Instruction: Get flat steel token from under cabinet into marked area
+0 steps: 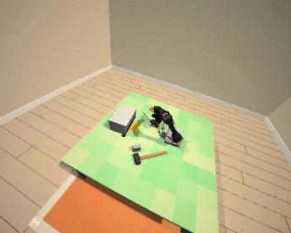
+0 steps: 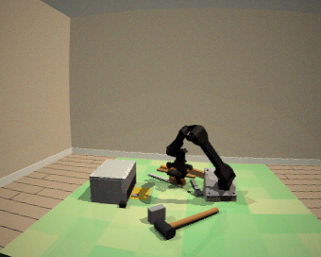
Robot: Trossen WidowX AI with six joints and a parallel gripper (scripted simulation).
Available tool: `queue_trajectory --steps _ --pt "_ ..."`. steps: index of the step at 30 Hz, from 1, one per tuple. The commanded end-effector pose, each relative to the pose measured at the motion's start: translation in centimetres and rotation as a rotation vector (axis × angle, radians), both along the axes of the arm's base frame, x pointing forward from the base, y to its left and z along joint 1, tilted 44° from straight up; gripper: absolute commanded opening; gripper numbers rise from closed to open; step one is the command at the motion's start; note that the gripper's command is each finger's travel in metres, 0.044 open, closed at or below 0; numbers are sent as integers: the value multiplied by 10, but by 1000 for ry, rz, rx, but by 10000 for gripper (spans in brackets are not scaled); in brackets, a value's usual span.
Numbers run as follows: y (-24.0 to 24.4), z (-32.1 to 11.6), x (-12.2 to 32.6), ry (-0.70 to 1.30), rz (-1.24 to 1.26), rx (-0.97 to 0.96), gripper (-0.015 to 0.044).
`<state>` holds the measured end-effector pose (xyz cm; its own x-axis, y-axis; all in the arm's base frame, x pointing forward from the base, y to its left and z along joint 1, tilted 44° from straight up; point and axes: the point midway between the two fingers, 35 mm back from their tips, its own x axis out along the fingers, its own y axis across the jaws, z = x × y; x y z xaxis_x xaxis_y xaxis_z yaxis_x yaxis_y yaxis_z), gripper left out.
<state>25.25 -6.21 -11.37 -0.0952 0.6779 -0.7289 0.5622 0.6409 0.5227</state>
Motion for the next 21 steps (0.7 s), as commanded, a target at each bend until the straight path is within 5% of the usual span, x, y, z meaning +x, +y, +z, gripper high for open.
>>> queue_trajectory --steps 1,21 --pt "0 5 3 -13 -14 -4 0" --pt "19 21 4 -12 -14 -3 0"
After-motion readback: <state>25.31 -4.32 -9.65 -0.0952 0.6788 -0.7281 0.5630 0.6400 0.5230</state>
